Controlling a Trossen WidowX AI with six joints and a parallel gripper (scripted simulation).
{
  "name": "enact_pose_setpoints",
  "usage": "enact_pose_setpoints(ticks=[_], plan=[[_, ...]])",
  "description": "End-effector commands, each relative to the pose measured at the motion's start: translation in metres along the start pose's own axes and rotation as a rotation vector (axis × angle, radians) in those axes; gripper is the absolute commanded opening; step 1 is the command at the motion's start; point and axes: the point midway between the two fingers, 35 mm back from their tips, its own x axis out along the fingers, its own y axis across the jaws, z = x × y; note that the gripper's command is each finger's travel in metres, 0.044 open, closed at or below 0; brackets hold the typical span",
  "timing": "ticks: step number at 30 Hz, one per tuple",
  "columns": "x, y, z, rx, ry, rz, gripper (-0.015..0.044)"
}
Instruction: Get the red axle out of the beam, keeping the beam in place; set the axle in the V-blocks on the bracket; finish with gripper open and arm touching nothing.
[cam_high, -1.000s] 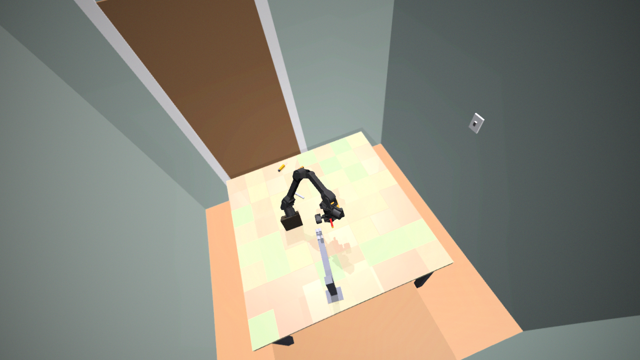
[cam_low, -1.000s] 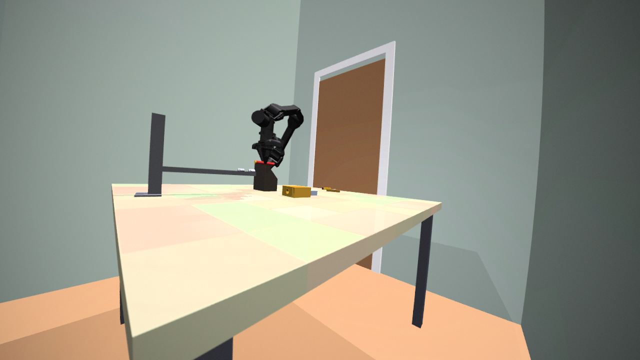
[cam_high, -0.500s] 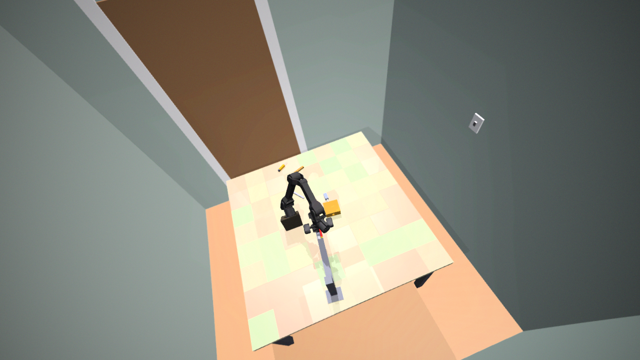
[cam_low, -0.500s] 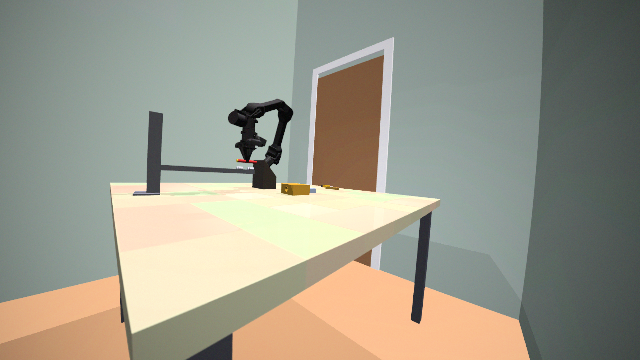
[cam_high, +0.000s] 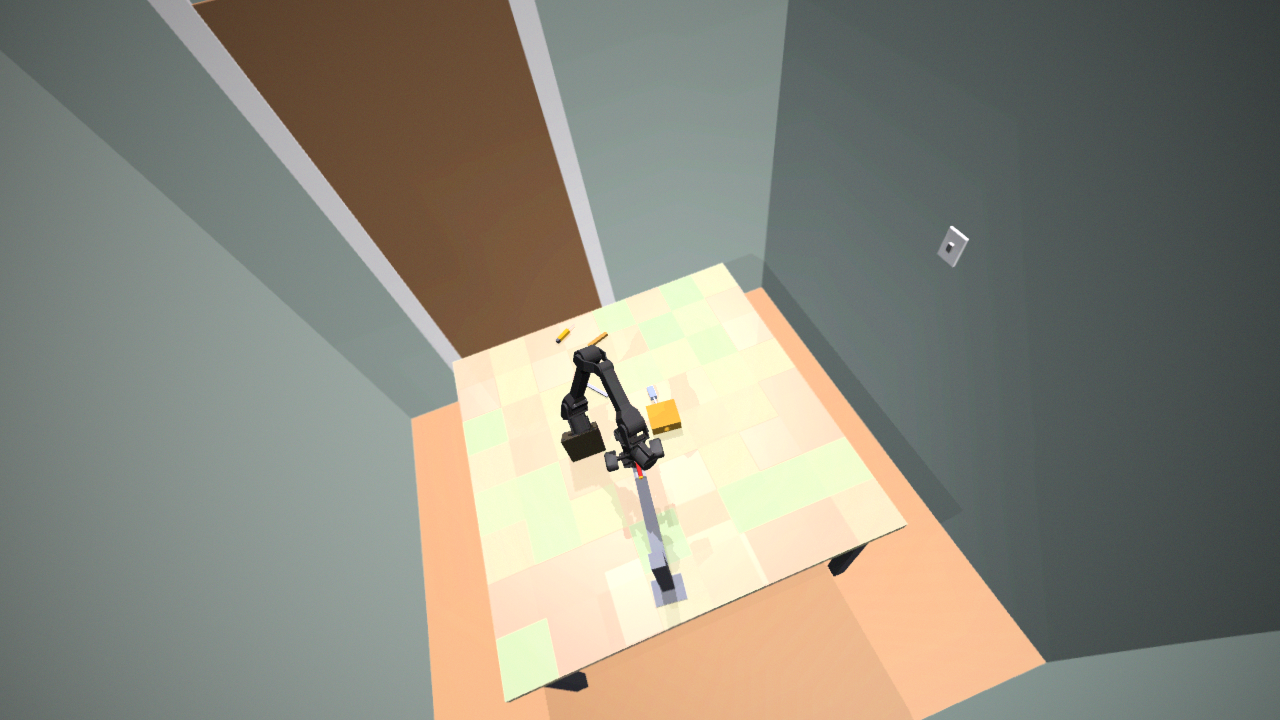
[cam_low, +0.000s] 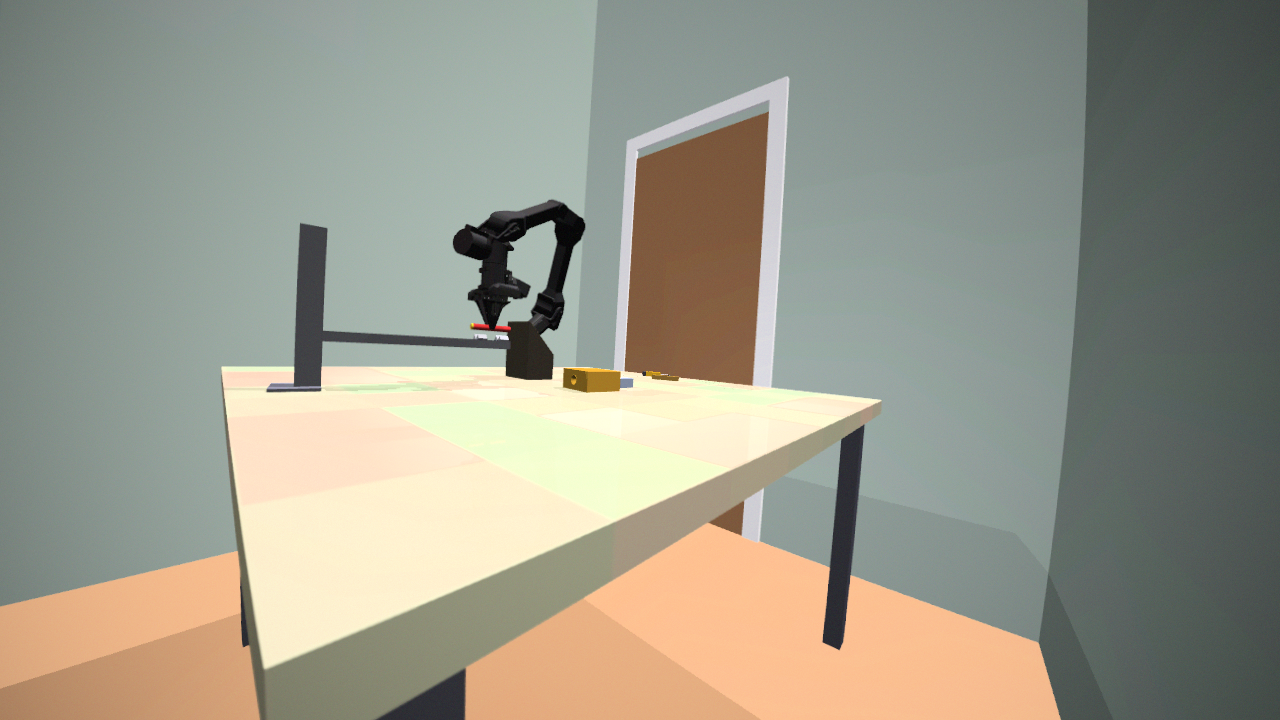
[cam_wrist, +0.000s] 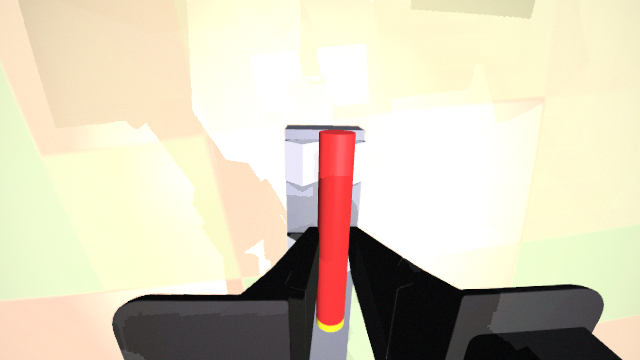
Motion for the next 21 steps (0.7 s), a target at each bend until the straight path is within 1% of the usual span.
enact_pose_setpoints(ticks=[1,9,21], plan=[[0.0083,0.0023,0.0023,0.001,-0.010,0.005,0.0000],[0.0136,0.0024,0.0024,0.000,-0.010,0.005,0.0000],[0.0108,0.0014,0.0007,-0.008,-0.002,0.006,0.0315]])
